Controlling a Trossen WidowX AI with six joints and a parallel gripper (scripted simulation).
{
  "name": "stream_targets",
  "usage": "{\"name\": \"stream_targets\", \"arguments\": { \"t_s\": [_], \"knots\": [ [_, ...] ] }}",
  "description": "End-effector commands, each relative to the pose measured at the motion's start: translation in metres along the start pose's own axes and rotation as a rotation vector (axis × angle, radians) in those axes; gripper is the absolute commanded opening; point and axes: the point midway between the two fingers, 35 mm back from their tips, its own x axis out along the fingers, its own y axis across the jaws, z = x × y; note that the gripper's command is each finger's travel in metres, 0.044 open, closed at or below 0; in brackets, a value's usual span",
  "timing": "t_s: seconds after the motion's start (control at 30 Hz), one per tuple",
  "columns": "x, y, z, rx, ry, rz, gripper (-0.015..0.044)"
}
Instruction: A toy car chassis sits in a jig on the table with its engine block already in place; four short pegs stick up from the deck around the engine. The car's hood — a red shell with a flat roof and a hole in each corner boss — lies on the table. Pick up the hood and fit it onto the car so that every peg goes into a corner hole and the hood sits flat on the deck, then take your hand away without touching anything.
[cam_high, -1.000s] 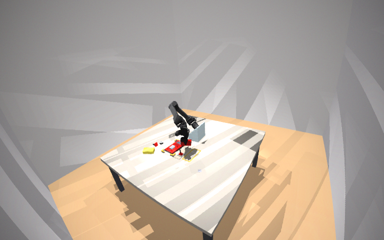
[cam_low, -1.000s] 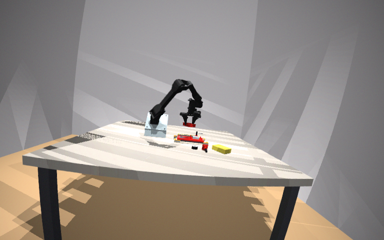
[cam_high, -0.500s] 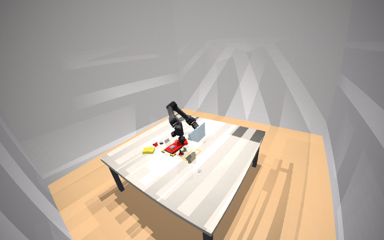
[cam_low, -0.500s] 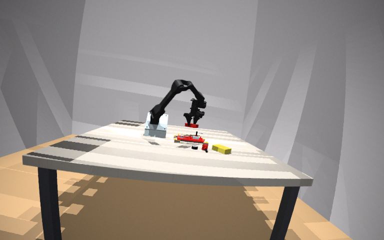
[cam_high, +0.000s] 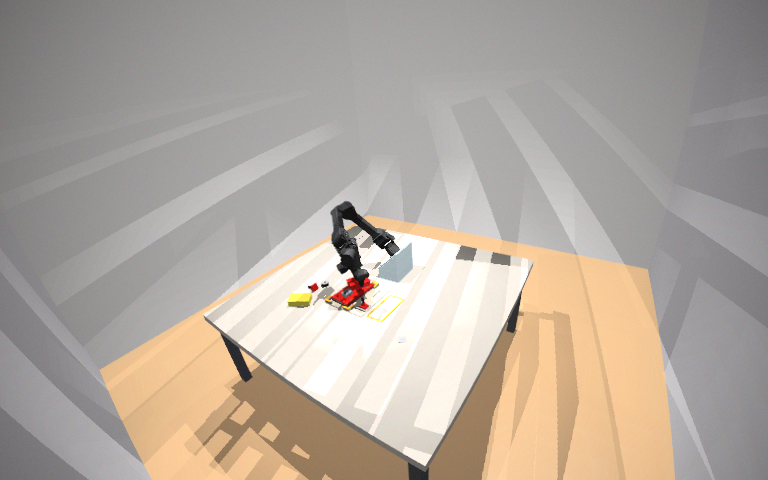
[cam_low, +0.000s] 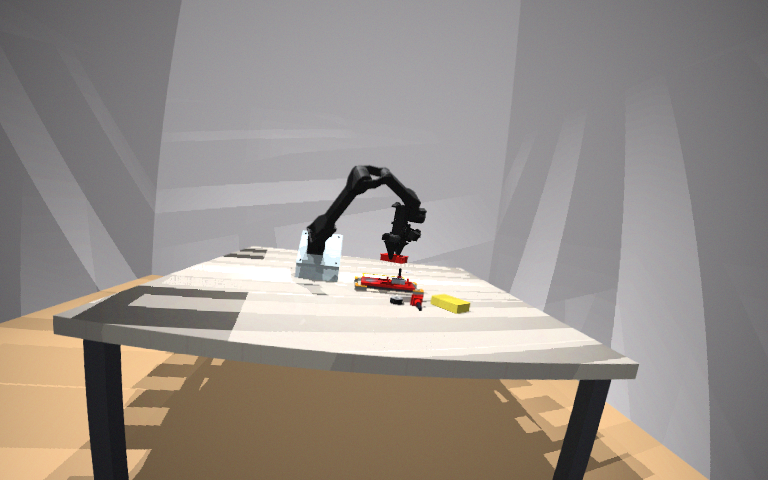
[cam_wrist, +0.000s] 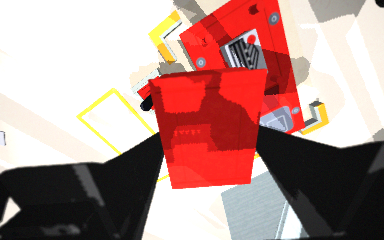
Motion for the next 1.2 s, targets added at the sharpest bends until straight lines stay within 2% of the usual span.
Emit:
{"name": "stream_targets", "arguments": {
  "t_s": [0.0,0.8,0.97,1.17],
  "knots": [
    [-0.003,-0.007,0.01,-0.056,-0.008,0.004,0.0],
    [-0.002,-0.053,0.045,-0.434,0.003,-0.016,0.0],
    [0.01,-0.052,0.044,-0.433,0.003,-0.016,0.0],
    [0.042,-0.052,0.049,-0.433,0.003,-0.017,0.0]
  ]
}}
